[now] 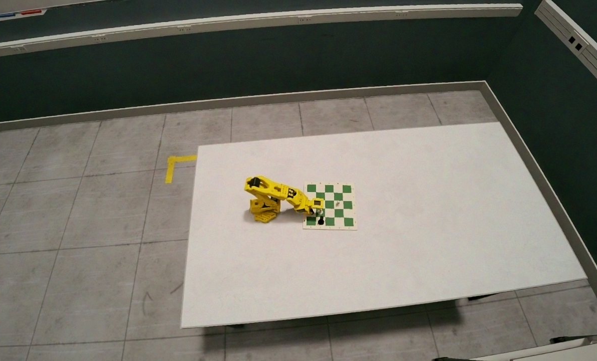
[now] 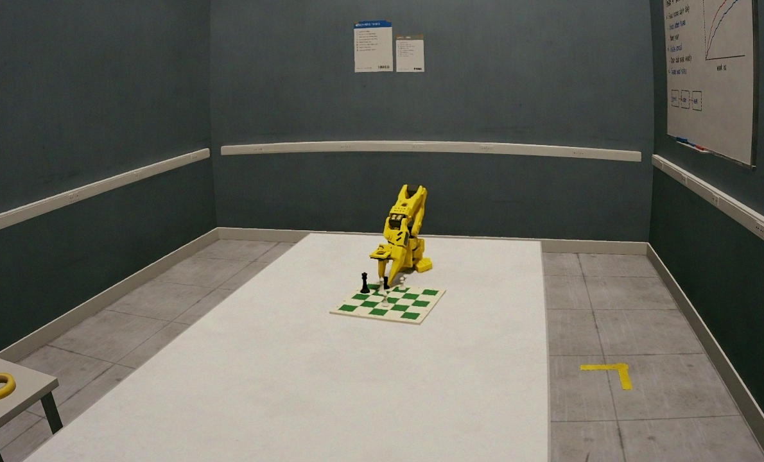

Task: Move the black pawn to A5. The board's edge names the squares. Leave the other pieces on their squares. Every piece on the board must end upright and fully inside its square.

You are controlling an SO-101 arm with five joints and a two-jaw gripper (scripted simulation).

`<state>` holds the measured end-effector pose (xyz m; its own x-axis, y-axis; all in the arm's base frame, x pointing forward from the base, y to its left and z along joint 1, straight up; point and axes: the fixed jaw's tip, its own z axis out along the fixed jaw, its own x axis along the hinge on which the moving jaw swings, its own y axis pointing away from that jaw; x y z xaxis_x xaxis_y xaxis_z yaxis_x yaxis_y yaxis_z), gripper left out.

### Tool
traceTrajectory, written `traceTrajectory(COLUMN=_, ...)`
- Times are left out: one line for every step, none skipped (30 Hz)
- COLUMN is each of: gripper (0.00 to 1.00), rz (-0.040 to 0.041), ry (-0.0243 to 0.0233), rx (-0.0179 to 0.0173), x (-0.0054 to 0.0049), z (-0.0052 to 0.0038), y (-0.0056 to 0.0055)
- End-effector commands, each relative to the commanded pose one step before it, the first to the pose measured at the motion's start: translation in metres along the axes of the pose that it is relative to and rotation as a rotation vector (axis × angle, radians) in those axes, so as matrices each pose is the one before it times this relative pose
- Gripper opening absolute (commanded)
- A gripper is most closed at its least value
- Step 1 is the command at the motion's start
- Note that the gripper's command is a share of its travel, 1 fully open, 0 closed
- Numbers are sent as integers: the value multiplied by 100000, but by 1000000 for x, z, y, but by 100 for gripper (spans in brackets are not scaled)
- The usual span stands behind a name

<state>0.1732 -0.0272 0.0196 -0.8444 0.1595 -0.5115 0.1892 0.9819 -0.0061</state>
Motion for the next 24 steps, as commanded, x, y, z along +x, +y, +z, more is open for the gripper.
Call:
traceTrajectory(gripper=0, rz=995, ry=-495, rx=332, x=-2412, z=-1223, y=-1328)
traceTrajectory(gripper=0, rz=0, ry=0, rx=6, x=-52, z=-77, y=-20)
traceTrajectory(gripper=0, rz=0, ry=0, rx=0, x=0, z=0, y=0)
traceTrajectory(gripper=0, rz=0, ry=0, rx=0, x=0, z=0, y=0)
traceTrajectory(gripper=0, rz=0, ry=-1, rx=10, x=-99, z=-145, y=-35)
traceTrajectory(gripper=0, rz=0, ry=0, rx=16, x=-153, z=-228, y=-57)
traceTrajectory(gripper=0, rz=0, ry=-2, rx=23, x=-219, z=-327, y=-80)
traceTrajectory(gripper=0, rz=-1, ry=-1, rx=31, x=-287, z=-437, y=-107)
traceTrajectory(gripper=0, rz=-1, ry=-2, rx=39, x=-362, z=-558, y=-136)
traceTrajectory(gripper=0, rz=-1, ry=-1, rx=47, x=-434, z=-687, y=-167)
traceTrajectory(gripper=0, rz=-1, ry=-3, rx=56, x=-509, z=-823, y=-197)
traceTrajectory(gripper=0, rz=-1, ry=-1, rx=65, x=-575, z=-964, y=-230)
traceTrajectory(gripper=0, rz=-1, ry=-2, rx=74, x=-641, z=-1110, y=-261)
traceTrajectory(gripper=0, rz=-2, ry=-1, rx=83, x=-693, z=-1257, y=-293)
traceTrajectory(gripper=0, rz=-2, ry=-2, rx=91, x=-741, z=-1406, y=-322)
traceTrajectory(gripper=0, rz=-1, ry=-2, rx=52, x=-853, z=-1483, y=-191)
traceTrajectory(gripper=0, rz=0, ry=-6, rx=0, x=-982, z=-1541, y=-17)
traceTrajectory(gripper=0, rz=0, ry=-4, rx=0, x=-1010, z=-1669, y=-18)
traceTrajectory(gripper=0, rz=0, ry=-5, rx=0, x=-1030, z=-1792, y=-18)
traceTrajectory(gripper=0, rz=0, ry=0, rx=0, x=0, z=0, y=0)
traceTrajectory(gripper=0, rz=0, ry=0, rx=0, x=0, z=0, y=0)
traceTrajectory(gripper=0, rz=0, ry=-3, rx=0, x=-1032, z=-1907, y=-18)
traceTrajectory(gripper=0, rz=0, ry=-4, rx=0, x=-1098, z=-1953, y=-19)
traceTrajectory(gripper=0, rz=0, ry=-4, rx=0, x=-1210, z=-1936, y=-21)
